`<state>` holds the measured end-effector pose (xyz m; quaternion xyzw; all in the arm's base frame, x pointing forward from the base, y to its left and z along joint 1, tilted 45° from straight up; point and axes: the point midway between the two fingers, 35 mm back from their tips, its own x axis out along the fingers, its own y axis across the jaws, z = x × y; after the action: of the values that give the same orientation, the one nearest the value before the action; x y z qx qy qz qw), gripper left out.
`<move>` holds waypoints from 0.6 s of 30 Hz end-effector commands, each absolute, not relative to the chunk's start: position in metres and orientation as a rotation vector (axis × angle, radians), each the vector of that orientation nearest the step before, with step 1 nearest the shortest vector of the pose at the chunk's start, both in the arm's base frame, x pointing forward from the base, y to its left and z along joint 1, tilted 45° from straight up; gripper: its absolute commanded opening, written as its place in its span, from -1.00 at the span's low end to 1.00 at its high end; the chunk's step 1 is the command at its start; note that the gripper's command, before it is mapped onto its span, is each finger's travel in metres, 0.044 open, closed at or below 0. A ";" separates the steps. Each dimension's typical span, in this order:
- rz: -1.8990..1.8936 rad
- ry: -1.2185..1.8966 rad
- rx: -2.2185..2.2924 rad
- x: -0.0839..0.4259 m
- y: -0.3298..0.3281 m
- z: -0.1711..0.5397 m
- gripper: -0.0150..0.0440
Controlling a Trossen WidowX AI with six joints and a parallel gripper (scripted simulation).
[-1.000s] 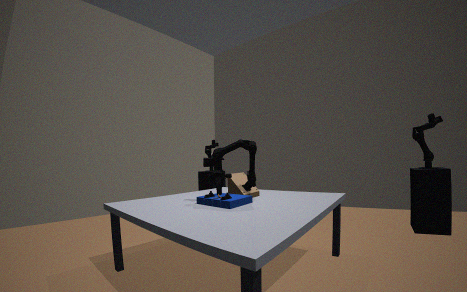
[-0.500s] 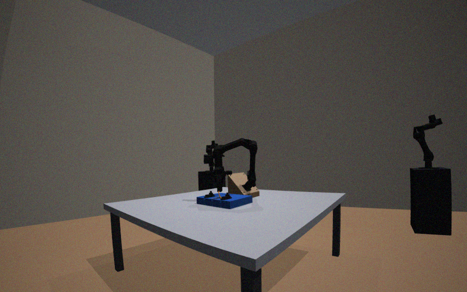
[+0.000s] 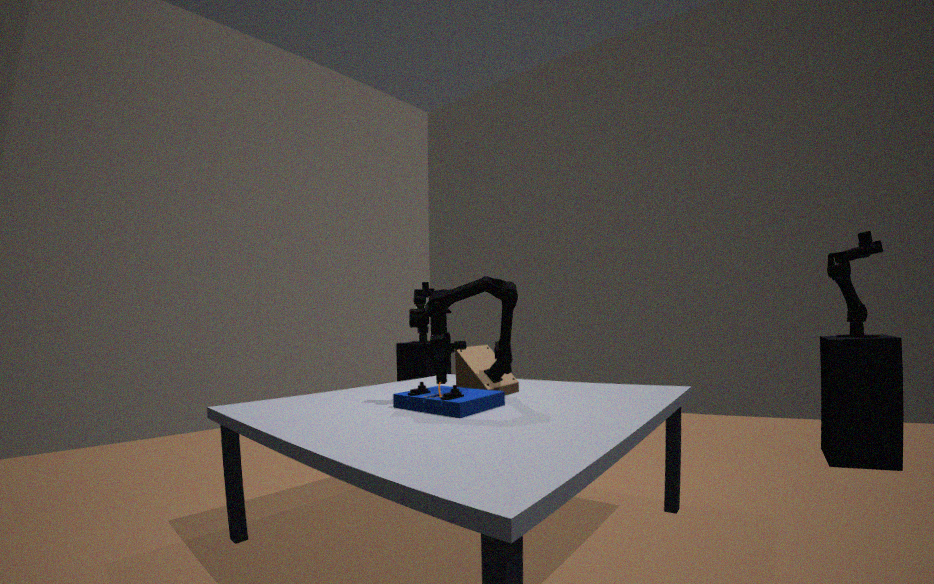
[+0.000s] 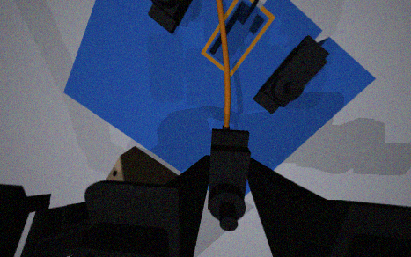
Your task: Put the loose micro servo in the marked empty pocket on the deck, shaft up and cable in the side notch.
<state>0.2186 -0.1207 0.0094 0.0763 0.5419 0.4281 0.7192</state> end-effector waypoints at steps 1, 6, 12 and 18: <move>0.939 1.191 0.162 0.221 -0.109 0.025 -0.49; 0.940 1.191 0.163 0.222 -0.091 0.042 -0.49; 0.940 1.191 0.164 0.223 -0.079 0.054 -0.49; 0.893 1.229 0.228 0.223 -0.079 0.054 -0.49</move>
<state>0.2222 -0.0801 0.0505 0.0869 0.5479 0.4193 0.7186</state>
